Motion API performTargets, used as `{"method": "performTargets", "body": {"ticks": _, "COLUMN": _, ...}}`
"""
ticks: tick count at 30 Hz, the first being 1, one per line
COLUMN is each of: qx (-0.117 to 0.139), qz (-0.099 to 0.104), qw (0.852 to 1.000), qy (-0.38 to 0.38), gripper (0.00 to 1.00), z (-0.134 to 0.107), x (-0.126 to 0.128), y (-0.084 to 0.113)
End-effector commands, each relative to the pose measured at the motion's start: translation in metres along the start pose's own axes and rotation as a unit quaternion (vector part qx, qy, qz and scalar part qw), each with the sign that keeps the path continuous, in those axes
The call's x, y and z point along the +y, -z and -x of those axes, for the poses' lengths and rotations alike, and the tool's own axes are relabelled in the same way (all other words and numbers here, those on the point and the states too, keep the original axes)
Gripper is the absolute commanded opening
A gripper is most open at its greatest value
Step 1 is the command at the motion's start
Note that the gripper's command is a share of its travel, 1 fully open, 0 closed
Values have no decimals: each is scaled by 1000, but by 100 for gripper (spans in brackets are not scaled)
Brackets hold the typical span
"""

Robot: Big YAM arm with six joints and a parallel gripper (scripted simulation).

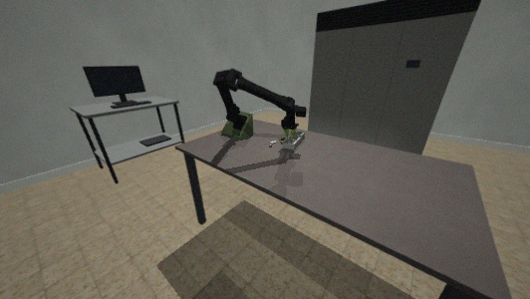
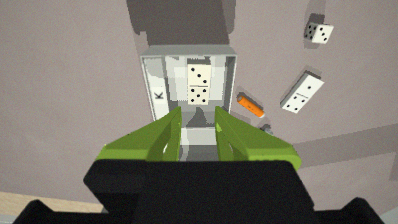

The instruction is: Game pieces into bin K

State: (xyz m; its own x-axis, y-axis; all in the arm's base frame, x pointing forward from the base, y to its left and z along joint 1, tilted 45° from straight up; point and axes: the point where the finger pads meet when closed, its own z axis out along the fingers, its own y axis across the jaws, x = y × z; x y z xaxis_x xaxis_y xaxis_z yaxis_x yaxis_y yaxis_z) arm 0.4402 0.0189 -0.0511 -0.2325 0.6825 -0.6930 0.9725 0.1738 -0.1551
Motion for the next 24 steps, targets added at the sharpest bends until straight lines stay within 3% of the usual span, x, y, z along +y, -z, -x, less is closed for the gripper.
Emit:
{"method": "performTargets", "body": {"ticks": 1, "qx": 0, "qz": 30, "qw": 1000, "qy": -9, "gripper": 30, "z": 1, "x": 22, "y": 26}}
{"method": "performTargets", "body": {"ticks": 3, "qx": 1, "qz": 14, "qw": 999, "qy": -46, "gripper": 29, "z": 17, "x": -8, "y": 9}}
{"method": "performTargets", "body": {"ticks": 8, "qx": 1, "qz": 13, "qw": 999, "qy": -34, "gripper": 29, "z": 32, "x": -46, "y": 11}}
{"method": "performTargets", "body": {"ticks": 10, "qx": 1, "qz": 13, "qw": 999, "qy": -34, "gripper": 29, "z": 32, "x": -46, "y": 11}}
{"method": "performTargets", "body": {"ticks": 12, "qx": -1, "qz": 25, "qw": 999, "qy": -22, "gripper": 29, "z": 30, "x": -59, "y": 21}}
{"method": "performTargets", "body": {"ticks": 14, "qx": 0, "qz": 7, "qw": 1000, "qy": -30, "gripper": 29, "z": 46, "x": -80, "y": 12}}
{"method": "performTargets", "body": {"ticks": 19, "qx": -1, "qz": 3, "qw": 1000, "qy": -26, "gripper": 29, "z": 64, "x": -123, "y": 14}}
{"method": "performTargets", "body": {"ticks": 22, "qx": -2, "qz": 14, "qw": 1000, "qy": -14, "gripper": 29, "z": 58, "x": -123, "y": 22}}
{"method": "performTargets", "body": {"ticks": 23, "qx": 0, "qz": 30, "qw": 999, "qy": -29, "gripper": 29, "z": 64, "x": -104, "y": 32}}
{"method": "performTargets", "body": {"ticks": 24, "qx": 0, "qz": 26, "qw": 999, "qy": -25, "gripper": 29, "z": 57, "x": -101, "y": 26}}
